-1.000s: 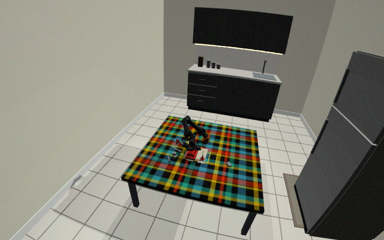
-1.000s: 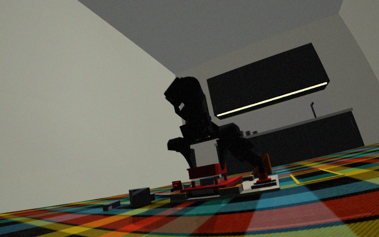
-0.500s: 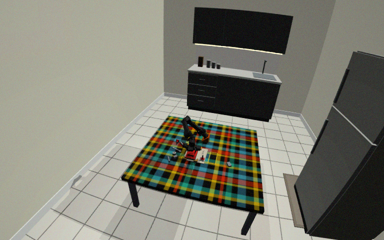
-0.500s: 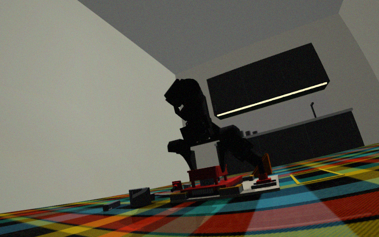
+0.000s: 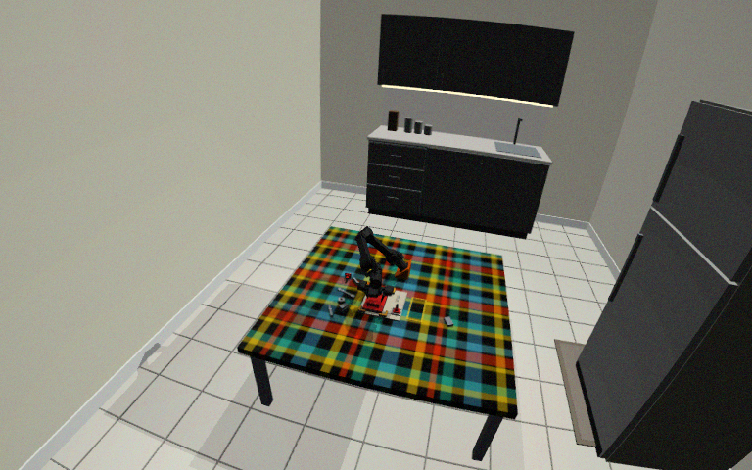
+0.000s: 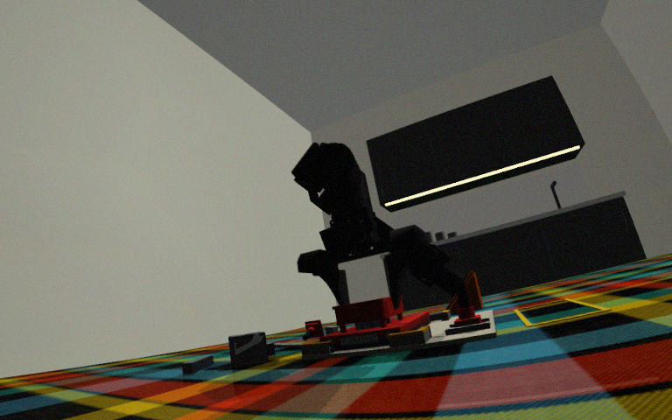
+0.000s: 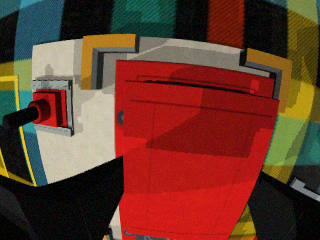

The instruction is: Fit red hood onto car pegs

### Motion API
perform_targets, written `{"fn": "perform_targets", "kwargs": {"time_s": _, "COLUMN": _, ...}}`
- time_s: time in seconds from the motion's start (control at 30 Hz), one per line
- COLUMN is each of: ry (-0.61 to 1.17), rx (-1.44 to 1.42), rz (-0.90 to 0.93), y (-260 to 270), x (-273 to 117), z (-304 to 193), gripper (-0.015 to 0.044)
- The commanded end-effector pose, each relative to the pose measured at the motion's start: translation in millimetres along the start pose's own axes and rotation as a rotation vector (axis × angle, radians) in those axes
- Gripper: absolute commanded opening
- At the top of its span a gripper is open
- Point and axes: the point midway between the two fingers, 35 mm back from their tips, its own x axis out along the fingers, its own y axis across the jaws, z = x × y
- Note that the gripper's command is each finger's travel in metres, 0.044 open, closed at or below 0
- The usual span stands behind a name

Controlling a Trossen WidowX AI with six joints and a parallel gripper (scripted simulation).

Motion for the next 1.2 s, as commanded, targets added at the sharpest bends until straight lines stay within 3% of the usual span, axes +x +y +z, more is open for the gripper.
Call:
{"fn": "perform_targets", "kwargs": {"time_s": 0.0, "ry": -0.003, "rx": -0.004, "rz": -0.002, "y": -0.4, "x": 1.1, "z": 0.1, "gripper": 0.0}}
{"fn": "perform_targets", "kwargs": {"time_s": 0.8, "ry": 0.0, "rx": 0.001, "rz": 0.0, "y": -0.1, "x": 6.3, "z": -0.3, "gripper": 0.0}}
{"fn": "perform_targets", "kwargs": {"time_s": 1.17, "ry": 0.0, "rx": 0.001, "rz": 0.0, "y": 0.0, "x": 6.7, "z": -0.3, "gripper": 0.0289}}
